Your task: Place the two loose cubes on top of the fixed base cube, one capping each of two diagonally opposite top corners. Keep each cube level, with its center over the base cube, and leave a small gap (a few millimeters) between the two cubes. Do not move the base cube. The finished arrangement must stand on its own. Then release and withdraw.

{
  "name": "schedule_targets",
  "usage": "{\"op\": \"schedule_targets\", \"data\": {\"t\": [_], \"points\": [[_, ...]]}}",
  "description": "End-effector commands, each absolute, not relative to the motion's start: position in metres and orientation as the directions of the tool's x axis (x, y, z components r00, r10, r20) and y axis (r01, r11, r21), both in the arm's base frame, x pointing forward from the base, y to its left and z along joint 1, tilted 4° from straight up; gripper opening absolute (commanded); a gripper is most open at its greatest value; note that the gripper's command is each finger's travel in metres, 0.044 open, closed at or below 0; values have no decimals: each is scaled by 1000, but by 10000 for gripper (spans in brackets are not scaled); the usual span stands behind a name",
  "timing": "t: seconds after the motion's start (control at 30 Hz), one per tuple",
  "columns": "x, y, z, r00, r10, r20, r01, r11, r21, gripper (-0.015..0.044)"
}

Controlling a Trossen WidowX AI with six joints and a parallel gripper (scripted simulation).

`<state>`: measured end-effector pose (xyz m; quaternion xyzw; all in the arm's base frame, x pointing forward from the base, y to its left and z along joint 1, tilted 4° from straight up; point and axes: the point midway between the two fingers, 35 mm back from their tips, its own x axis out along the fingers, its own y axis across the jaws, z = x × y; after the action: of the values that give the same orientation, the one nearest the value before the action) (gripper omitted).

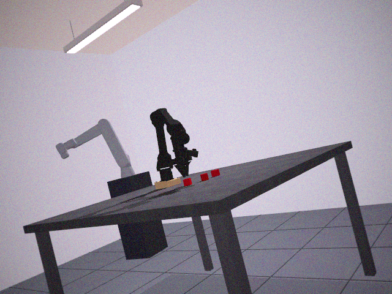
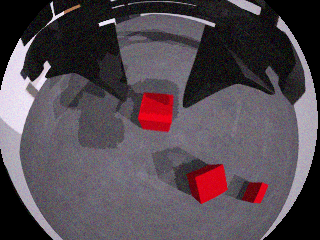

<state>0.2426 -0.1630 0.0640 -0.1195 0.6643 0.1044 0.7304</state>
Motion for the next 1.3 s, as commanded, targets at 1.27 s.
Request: {"op": "schedule_targets", "data": {"t": [1.27], "points": [[245, -165, 77, 93, 1, -996, -308, 951, -28, 105]]}}
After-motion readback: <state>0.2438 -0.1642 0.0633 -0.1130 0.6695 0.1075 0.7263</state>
